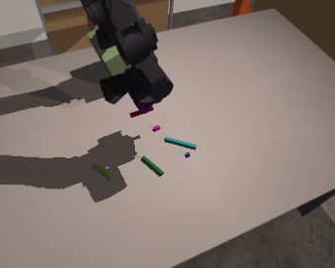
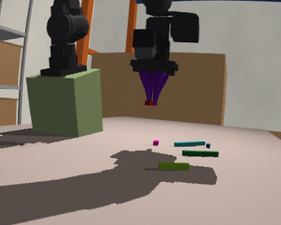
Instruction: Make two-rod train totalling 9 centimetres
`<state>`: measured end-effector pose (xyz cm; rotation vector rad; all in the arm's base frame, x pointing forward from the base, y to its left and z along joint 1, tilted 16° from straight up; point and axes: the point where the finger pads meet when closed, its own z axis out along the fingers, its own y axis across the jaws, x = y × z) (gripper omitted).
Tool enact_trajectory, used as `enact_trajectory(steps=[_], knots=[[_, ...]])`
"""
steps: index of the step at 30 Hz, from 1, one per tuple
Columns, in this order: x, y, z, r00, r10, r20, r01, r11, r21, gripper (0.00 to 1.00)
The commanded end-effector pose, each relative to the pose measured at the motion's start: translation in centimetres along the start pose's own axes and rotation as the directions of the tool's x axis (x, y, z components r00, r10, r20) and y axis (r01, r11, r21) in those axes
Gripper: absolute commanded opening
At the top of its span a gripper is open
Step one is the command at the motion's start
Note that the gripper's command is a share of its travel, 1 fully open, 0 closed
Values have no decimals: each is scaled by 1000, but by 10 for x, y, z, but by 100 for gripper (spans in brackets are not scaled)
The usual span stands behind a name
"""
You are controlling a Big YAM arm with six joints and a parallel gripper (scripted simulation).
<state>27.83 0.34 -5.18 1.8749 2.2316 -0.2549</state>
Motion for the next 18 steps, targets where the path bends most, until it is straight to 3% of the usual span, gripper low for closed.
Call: enact_trajectory(steps=[1,18], knots=[[1,27,-14,1000,13,2,-13,998,-56,4],[-5,27,-10,1000,-13,4,14,999,-37,4]])
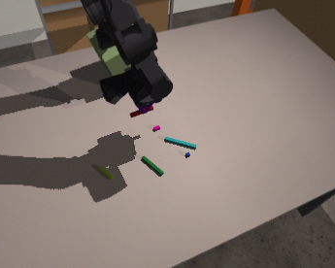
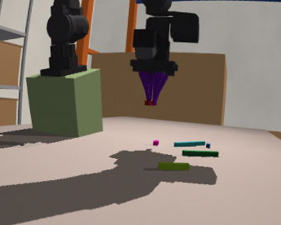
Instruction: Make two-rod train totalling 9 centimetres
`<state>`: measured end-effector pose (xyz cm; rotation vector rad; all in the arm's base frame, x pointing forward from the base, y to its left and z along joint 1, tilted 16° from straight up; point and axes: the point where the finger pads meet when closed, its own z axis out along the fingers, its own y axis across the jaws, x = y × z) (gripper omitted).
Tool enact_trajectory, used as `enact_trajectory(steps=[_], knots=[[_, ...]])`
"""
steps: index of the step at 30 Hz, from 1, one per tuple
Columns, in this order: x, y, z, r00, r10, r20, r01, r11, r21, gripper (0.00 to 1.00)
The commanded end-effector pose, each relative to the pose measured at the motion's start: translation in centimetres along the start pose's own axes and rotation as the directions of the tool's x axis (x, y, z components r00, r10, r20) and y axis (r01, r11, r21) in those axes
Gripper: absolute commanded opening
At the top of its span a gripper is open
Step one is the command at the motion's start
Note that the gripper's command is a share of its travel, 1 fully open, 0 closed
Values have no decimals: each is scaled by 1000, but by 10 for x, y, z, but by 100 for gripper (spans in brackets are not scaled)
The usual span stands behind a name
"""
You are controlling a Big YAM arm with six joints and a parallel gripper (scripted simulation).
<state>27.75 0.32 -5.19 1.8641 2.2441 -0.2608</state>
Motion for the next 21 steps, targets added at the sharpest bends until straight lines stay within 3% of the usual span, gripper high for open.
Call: enact_trajectory(steps=[1,12,21], knots=[[-5,27,-10,1000,-2,4,2,999,-40,4],[-7,30,-6,1000,9,5,-9,999,-50,4],[-6,25,19,1000,7,5,-6,999,-40,4]])
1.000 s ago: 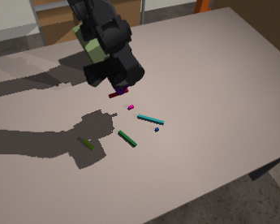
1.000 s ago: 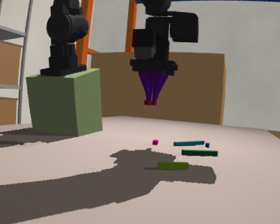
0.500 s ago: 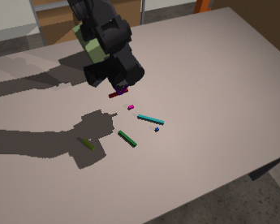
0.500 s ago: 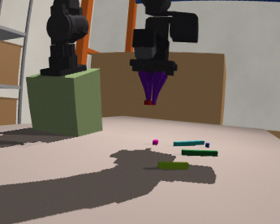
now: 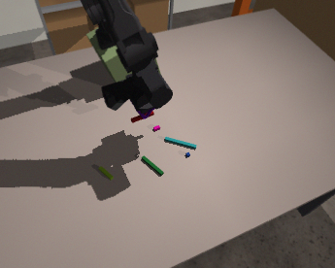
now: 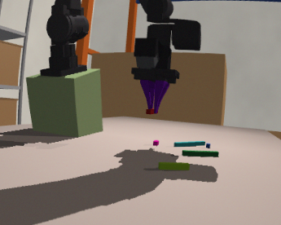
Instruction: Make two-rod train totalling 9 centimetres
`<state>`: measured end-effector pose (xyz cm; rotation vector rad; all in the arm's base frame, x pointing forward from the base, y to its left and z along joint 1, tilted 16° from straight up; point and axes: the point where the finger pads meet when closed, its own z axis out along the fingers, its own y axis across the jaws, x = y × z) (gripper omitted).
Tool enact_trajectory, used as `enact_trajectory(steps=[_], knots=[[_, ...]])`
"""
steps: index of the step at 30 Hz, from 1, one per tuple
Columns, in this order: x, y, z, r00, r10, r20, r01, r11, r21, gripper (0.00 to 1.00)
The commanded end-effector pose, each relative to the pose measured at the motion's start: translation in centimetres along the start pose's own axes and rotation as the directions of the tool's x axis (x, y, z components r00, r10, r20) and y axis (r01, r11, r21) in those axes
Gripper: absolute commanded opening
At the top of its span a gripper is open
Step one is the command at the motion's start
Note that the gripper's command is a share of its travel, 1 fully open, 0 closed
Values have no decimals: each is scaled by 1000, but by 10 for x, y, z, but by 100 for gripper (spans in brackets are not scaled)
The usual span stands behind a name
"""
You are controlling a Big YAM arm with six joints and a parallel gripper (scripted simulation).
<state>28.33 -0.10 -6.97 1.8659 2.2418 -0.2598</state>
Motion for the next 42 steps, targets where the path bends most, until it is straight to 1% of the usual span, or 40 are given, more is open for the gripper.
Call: enact_trajectory(steps=[1,5,11,16,18,19,20,22,25,26,27,31,42], knots=[[-6,20,1,1000,5,4,-4,999,-39,4],[-4,4,23,1000,-4,3,4,1000,-11,4],[-4,3,49,1000,-4,2,4,1000,-10,4],[-4,2,64,1000,-4,2,4,1000,-9,4],[-4,2,64,1000,-4,2,4,1000,-9,4],[-6,11,57,1000,2,5,-2,999,-41,4],[-7,12,59,1000,5,5,-5,999,-42,4],[-4,8,68,1000,-2,3,2,1000,-17,4],[-5,9,68,1000,0,3,0,1000,-22,4],[-7,14,63,1000,5,5,-5,999,-41,4],[-8,17,61,1000,7,6,-7,999,-49,4],[-6,14,63,1000,2,5,-2,999,-39,4],[-6,14,63,1000,2,5,-2,999,-39,4]])
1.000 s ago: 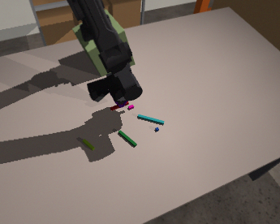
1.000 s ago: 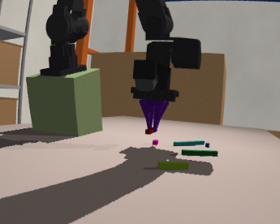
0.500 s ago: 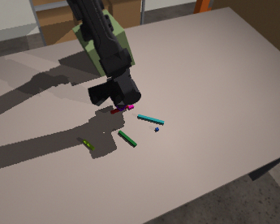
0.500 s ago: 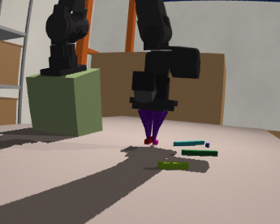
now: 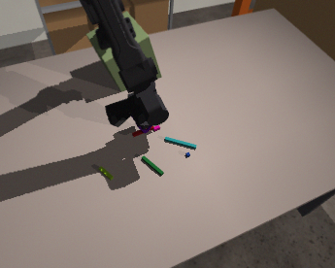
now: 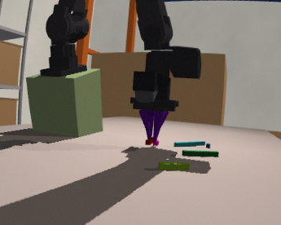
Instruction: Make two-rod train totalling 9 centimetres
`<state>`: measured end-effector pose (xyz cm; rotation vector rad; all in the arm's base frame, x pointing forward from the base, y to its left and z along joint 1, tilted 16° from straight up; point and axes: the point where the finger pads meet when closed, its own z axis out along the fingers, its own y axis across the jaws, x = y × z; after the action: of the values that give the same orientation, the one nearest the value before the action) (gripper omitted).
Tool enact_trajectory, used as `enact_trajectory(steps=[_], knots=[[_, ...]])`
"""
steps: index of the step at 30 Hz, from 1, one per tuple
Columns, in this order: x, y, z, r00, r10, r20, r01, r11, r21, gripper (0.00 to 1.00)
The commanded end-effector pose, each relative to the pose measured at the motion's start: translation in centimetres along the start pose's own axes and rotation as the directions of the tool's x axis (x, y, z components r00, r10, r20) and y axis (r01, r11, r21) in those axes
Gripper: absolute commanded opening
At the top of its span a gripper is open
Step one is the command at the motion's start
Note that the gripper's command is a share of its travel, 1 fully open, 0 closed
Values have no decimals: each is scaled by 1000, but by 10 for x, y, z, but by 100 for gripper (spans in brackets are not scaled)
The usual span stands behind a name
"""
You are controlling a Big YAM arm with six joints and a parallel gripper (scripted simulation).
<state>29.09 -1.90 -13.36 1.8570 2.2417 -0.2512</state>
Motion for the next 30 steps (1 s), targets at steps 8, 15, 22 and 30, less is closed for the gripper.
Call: enact_trajectory(steps=[8,15,22,30], knots=[[-5,10,-3,1000,5,3,-5,1000,-30,4],[-5,10,-3,1000,5,3,-5,1000,-30,4],[-5,10,-3,1000,5,3,-4,1000,-30,4],[-4,11,-3,1000,-1,3,1,1000,-30,4]])
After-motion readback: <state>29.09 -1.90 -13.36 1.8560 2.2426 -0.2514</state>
